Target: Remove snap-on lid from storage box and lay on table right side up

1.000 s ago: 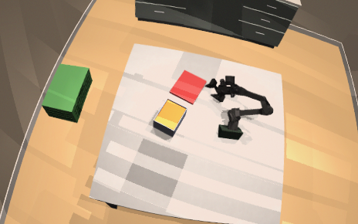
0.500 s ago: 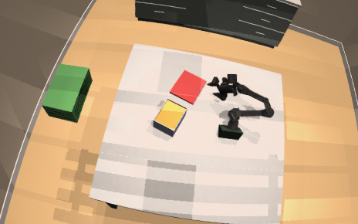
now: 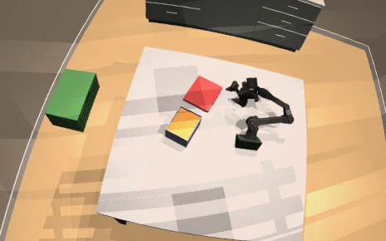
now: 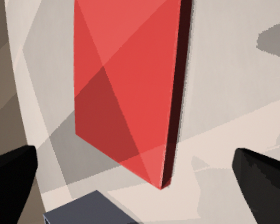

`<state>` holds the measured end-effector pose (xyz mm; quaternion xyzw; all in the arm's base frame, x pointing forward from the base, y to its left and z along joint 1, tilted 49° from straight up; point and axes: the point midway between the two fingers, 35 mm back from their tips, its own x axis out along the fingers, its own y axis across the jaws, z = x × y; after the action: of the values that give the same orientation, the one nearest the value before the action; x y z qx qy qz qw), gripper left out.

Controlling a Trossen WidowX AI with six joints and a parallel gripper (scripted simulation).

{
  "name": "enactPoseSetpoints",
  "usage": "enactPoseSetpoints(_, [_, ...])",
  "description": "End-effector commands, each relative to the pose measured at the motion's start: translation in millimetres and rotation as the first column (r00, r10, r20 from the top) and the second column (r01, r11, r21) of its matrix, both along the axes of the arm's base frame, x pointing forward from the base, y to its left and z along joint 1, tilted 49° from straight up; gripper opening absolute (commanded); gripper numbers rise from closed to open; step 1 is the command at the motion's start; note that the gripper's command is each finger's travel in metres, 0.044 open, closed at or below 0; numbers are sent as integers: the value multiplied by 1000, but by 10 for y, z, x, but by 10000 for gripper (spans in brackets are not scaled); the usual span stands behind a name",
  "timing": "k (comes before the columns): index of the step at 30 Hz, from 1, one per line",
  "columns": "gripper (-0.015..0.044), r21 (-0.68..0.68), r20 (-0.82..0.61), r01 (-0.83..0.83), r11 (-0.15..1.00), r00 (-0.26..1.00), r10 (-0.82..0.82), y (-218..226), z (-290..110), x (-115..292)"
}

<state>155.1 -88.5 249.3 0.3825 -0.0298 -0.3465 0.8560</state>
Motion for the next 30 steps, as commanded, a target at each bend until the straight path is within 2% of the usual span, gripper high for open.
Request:
enactPoseSetpoints(1, [440, -1, -2, 2, 1000, 1000, -2, 56, 37, -27])
enactPoseSetpoints(30, [440, -3, -2, 1, 1000, 1000, -1, 93, 43, -29])
